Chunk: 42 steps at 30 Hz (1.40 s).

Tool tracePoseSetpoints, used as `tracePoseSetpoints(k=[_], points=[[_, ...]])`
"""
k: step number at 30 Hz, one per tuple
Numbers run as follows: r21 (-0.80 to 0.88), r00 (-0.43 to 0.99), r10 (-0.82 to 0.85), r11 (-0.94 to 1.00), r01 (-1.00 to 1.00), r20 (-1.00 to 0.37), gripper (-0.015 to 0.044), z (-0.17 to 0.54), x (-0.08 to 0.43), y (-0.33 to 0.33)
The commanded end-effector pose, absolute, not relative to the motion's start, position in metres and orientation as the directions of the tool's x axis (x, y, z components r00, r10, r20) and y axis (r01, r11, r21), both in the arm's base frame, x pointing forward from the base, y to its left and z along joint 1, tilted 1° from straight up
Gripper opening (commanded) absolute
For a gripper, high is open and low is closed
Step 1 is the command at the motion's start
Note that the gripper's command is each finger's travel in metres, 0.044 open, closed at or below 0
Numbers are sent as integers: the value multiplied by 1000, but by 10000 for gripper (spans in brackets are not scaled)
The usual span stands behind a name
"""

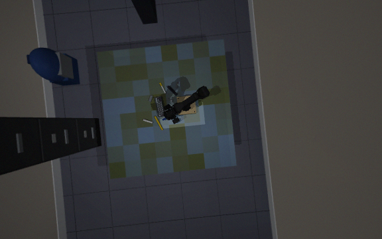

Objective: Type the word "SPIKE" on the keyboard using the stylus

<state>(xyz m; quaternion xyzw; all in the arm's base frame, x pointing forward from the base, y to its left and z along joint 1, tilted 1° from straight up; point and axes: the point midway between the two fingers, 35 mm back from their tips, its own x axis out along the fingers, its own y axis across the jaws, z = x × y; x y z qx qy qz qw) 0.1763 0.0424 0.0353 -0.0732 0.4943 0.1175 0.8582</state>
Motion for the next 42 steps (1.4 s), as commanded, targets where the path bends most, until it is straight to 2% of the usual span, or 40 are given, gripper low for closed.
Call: tracePoseSetpoints(k=[1,32,38,42], points=[[-10,485,134,959,-283,-864,0,32,177,43],[-10,484,134,959,-283,-865,0,-13,176,42],[-11,485,130,961,-277,-865,150,-12,177,42],[-11,485,130,961,-277,-865,150,-12,177,42]])
